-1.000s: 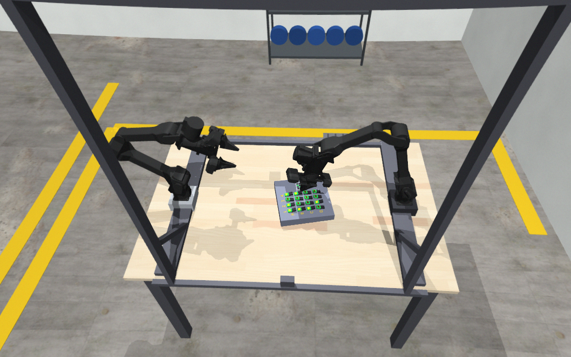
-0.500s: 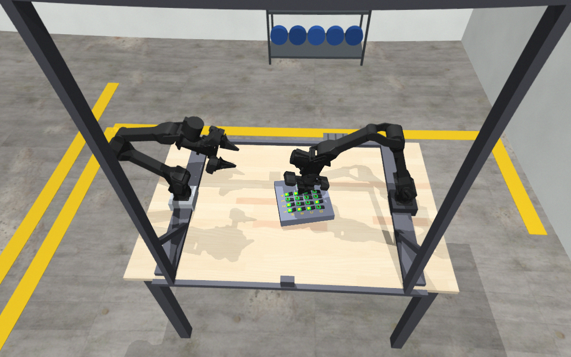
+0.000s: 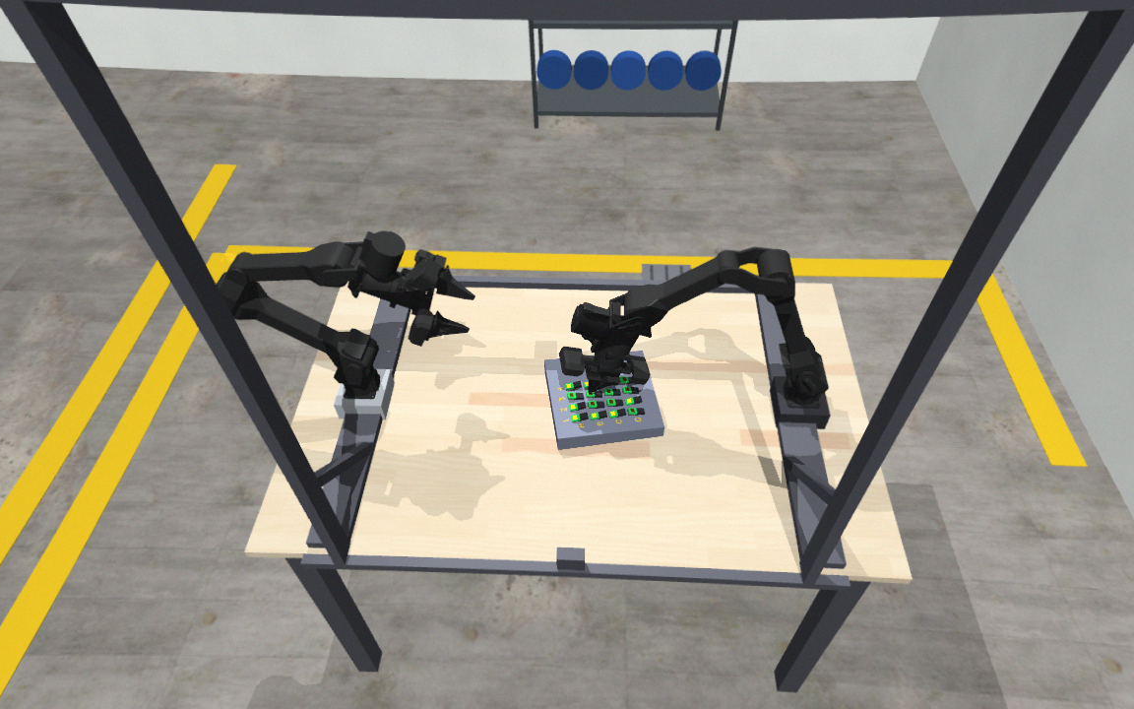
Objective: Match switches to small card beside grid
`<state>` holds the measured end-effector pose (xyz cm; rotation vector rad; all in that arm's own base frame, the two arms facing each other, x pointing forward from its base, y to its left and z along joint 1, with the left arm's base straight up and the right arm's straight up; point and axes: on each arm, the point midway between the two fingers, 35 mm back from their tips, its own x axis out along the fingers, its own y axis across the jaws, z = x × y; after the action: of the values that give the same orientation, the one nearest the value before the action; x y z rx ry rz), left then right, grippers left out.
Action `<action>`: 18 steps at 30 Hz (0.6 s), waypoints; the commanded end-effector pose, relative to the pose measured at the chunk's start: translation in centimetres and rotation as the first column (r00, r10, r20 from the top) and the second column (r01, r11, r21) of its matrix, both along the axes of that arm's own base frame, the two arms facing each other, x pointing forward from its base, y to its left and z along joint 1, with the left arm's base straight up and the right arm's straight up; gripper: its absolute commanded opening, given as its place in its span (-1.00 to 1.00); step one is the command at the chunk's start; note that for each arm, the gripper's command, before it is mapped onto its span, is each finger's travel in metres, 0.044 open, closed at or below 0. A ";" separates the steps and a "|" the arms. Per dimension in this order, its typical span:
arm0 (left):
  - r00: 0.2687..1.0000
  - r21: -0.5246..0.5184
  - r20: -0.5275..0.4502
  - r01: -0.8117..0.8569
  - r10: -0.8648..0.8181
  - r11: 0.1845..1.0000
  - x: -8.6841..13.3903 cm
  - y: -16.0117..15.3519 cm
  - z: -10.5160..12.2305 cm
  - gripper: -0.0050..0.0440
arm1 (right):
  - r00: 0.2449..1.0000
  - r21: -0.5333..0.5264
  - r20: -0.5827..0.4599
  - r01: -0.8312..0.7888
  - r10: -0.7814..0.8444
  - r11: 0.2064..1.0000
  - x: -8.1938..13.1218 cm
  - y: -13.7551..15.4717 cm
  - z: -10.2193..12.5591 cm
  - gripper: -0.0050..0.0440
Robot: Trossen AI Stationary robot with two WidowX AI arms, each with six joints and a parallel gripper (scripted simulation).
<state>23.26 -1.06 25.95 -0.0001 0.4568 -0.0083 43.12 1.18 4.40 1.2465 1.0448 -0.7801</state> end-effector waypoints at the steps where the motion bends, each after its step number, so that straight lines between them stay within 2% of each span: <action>1: 1.000 0.001 0.015 -0.006 0.006 1.000 -0.1 0.1 0.6 0.84 | 0.999 0.004 0.049 0.000 0.000 1.000 1.3 0.2 1.2 -1.00; 6: 1.000 0.001 0.015 -0.006 0.006 1.000 -0.1 0.1 0.6 0.84 | 0.999 0.004 0.049 -0.001 0.000 1.000 1.7 0.3 0.8 -1.00; 9: 1.000 0.001 0.015 -0.006 0.006 1.000 -0.1 0.1 0.6 0.84 | 1.000 0.003 0.025 0.000 0.000 1.000 0.8 0.2 -0.2 -1.00; 18: 1.000 0.001 0.015 -0.006 0.006 1.000 -0.1 0.1 0.6 0.84 | 1.000 0.003 0.025 -0.001 0.001 1.000 0.6 0.1 -0.9 -1.00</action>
<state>23.26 -1.06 25.95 -0.0001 0.4568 -0.0083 43.79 1.23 3.76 1.2532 1.0281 -0.7648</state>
